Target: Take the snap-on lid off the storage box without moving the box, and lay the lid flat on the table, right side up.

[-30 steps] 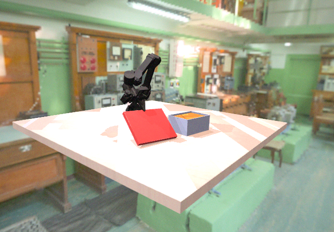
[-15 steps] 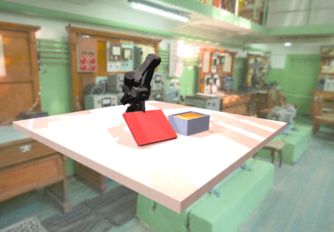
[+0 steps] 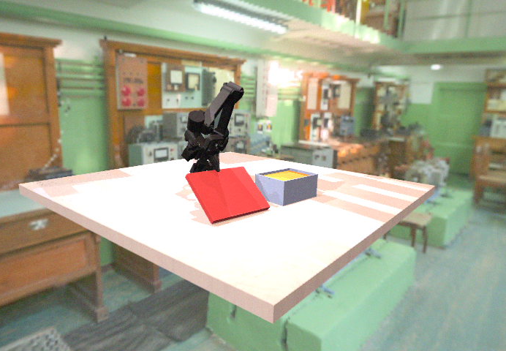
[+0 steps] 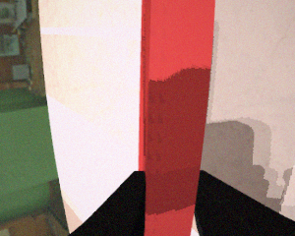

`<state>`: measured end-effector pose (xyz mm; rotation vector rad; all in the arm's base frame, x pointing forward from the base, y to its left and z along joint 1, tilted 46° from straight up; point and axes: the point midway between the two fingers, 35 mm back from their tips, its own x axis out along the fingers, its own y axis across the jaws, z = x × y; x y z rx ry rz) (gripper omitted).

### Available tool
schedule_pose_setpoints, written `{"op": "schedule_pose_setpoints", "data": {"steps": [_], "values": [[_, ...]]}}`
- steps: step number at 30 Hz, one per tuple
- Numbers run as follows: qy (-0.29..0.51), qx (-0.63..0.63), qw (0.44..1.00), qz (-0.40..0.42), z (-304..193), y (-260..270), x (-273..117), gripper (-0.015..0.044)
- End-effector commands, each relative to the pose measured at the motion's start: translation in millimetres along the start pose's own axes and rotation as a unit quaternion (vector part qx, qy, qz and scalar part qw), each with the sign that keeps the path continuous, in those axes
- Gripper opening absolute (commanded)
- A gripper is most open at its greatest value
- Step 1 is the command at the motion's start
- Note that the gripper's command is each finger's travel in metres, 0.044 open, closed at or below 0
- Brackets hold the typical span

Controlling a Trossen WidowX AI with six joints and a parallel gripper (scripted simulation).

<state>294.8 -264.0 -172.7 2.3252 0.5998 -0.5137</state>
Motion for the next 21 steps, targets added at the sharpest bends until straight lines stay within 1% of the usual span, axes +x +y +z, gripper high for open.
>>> {"op": "schedule_pose_setpoints", "data": {"steps": [1, 21], "values": [[0.002, 0.000, 1.000, -0.009, -3, -8, 7, 0.0000], [0.002, 0.000, 1.000, -0.009, -4, -21, 17, 0.0000]]}}
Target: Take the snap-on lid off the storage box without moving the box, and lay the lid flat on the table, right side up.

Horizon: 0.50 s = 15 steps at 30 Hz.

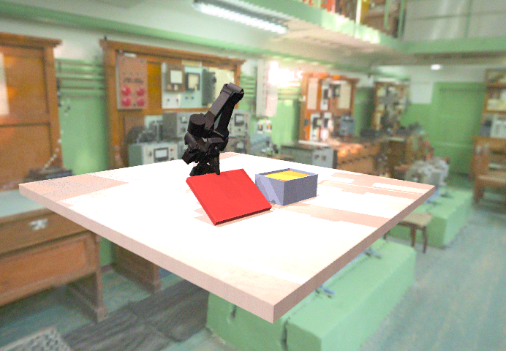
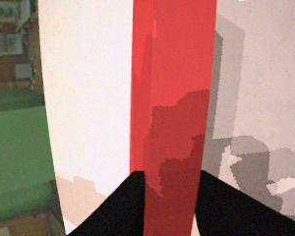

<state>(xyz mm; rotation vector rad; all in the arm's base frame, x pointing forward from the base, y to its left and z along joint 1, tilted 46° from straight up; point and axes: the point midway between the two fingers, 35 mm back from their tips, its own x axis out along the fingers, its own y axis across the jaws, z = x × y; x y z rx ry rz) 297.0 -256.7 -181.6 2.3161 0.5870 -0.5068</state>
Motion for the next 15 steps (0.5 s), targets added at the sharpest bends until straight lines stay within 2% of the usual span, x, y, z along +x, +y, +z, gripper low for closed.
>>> {"op": "schedule_pose_setpoints", "data": {"steps": [1, 15], "values": [[0.003, 0.006, 1.000, -0.014, -4.4, -13.4, 9.5, 0.0000], [0.004, 0.006, 1.000, -0.014, -4.7, -22.3, 16.6, 0.0000]]}}
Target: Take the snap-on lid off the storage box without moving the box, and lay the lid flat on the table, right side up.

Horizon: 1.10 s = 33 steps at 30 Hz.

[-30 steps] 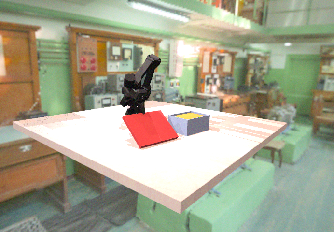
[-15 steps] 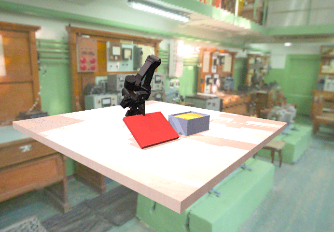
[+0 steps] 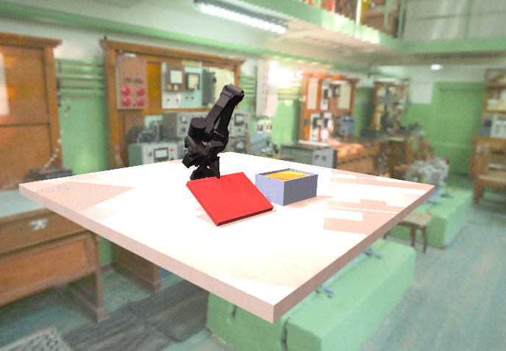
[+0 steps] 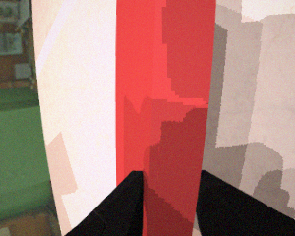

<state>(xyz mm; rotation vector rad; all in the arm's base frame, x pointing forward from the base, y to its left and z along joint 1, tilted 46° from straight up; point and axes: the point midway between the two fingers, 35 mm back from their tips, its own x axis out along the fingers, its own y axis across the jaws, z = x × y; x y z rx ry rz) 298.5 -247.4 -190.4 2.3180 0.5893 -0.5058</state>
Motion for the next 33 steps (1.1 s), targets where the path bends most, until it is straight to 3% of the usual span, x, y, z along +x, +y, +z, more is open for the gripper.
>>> {"op": "schedule_pose_setpoints", "data": {"steps": [1, 31, 33], "values": [[0.003, 0.005, 1.000, -0.014, -4, -13, 9, 0.0000], [0.003, 0.005, 1.000, -0.014, -5, -32, 24, 0.0000], [0.003, 0.004, 1.000, -0.011, -3, -23, 18, 0.0053]]}}
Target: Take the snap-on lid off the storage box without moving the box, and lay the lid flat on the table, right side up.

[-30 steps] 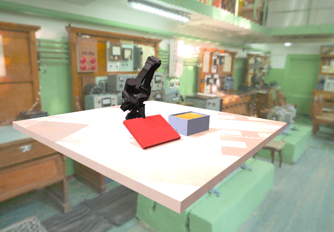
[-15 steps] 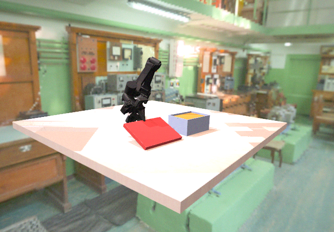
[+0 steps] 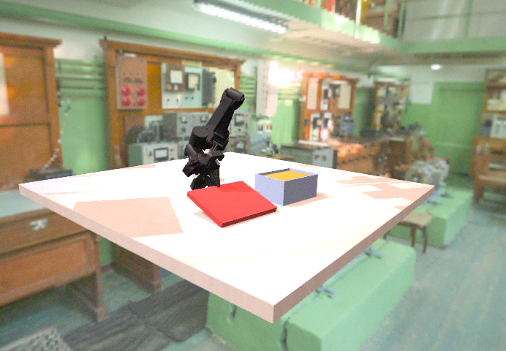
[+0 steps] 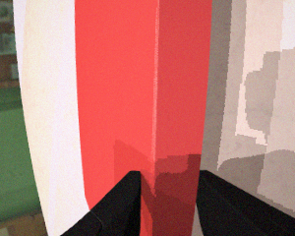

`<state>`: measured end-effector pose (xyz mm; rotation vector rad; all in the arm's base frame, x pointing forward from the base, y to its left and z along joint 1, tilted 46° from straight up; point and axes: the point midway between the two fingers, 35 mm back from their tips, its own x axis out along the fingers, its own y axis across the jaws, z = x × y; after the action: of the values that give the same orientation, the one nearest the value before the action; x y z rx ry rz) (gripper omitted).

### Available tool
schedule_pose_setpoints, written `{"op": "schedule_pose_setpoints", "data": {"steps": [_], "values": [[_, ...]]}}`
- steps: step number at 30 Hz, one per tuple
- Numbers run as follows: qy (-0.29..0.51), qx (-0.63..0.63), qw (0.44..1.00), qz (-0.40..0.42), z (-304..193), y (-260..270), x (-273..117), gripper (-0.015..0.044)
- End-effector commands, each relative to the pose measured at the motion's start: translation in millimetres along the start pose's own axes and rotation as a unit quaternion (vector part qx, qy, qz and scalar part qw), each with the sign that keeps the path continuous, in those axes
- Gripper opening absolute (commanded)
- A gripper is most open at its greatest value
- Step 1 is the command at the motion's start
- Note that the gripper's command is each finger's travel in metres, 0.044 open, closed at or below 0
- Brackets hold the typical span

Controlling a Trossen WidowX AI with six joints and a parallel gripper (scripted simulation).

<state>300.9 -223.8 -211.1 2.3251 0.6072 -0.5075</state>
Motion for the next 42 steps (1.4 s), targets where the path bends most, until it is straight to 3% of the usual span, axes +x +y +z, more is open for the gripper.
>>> {"op": "schedule_pose_setpoints", "data": {"steps": [1, 8, 10, 16, 42], "values": [[0.000, 0.001, 1.000, -0.007, 0, 2, -1, 0.0079], [0.000, 0.001, 1.000, -0.007, 0, 2, -1, 0.0262], [0.000, 0.001, 1.000, -0.007, 0, 2, -1, 0.0275], [-0.001, 0.001, 1.000, -0.007, -1, -7, -8, 0.0432], [-0.002, 0.001, 1.000, -0.008, 0, -41, -49, 0.0440]]}}
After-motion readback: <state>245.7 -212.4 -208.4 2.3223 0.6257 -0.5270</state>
